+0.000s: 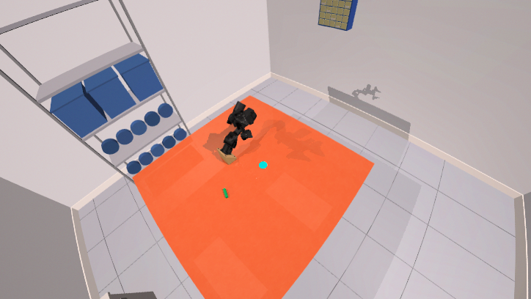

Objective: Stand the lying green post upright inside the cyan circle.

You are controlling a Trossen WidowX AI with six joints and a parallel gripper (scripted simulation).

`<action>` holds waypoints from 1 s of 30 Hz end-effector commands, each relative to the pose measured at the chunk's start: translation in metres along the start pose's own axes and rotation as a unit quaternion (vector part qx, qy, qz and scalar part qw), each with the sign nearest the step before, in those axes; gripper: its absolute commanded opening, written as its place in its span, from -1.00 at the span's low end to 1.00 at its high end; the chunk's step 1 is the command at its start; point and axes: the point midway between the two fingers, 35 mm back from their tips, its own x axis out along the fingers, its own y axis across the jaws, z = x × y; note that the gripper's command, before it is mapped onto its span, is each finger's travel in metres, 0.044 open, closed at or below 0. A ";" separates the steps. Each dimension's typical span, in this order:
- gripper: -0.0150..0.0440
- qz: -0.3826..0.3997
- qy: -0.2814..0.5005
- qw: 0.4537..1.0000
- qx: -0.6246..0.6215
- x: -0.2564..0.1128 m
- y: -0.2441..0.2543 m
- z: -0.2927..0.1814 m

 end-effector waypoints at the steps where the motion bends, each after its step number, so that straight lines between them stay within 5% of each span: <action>1: 0.78 0.001 0.002 1.000 0.003 0.001 0.000 -0.001; 7: 0.30 0.037 0.066 0.993 0.091 0.023 -0.005 -0.037; 18: 0.30 0.123 0.206 0.938 0.251 0.059 0.014 -0.116; 30: 0.30 0.230 0.361 0.819 0.383 0.075 0.069 -0.194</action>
